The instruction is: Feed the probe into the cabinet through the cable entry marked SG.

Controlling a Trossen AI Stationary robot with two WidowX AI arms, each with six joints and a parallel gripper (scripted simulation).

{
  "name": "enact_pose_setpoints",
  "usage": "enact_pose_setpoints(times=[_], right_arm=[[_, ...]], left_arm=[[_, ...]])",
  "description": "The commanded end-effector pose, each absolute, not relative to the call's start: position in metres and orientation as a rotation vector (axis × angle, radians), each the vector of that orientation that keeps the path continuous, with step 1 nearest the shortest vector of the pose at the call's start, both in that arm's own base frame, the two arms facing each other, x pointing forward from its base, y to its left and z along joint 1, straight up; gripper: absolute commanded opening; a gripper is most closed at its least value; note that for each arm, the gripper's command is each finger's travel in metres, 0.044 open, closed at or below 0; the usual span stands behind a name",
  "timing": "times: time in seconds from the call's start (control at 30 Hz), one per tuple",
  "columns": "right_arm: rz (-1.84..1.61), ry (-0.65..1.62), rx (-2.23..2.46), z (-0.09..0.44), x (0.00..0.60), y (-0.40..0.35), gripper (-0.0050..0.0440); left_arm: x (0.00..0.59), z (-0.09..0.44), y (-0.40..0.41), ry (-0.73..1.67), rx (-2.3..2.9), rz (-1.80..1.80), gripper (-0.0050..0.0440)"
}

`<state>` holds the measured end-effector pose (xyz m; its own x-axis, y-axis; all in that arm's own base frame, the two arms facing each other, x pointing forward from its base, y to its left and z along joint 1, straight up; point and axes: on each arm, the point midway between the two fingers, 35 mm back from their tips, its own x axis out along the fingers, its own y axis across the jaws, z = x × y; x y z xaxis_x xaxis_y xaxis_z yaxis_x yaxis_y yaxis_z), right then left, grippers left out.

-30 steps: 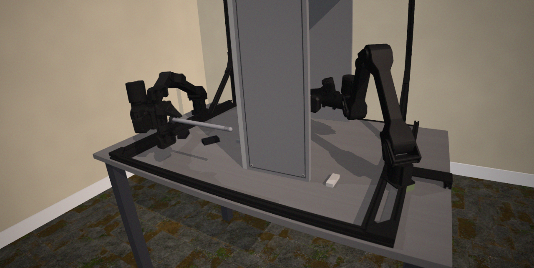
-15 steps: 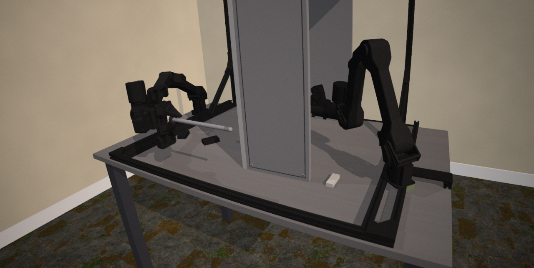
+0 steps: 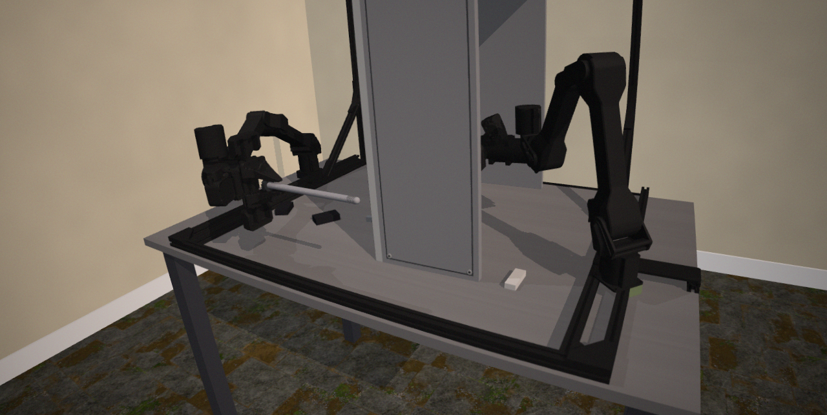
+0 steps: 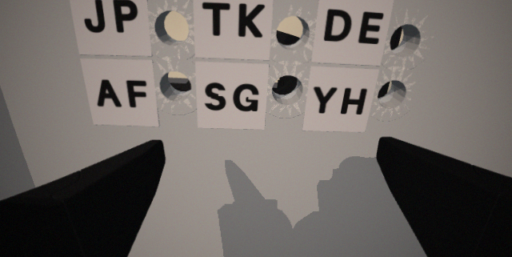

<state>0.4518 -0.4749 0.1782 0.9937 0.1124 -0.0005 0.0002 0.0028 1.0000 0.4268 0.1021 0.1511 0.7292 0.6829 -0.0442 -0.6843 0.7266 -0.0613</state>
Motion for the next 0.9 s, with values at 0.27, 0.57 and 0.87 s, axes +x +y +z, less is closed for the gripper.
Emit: enact_pose_setpoints(times=[0.27,0.57,0.87], right_arm=[[0.086,0.086,1.569,0.179,0.452,-0.475,0.0],[0.086,0.086,1.569,0.179,0.452,-0.475,0.0],[0.086,0.086,1.569,0.179,0.452,-0.475,0.0]], left_arm=[[0.442,0.189,0.064,0.126,-0.148,0.744,0.044],[0.431,0.229,0.034,0.213,-0.181,0.748,0.044],[0.401,0.272,0.014,0.278,-0.191,0.758,0.044]])
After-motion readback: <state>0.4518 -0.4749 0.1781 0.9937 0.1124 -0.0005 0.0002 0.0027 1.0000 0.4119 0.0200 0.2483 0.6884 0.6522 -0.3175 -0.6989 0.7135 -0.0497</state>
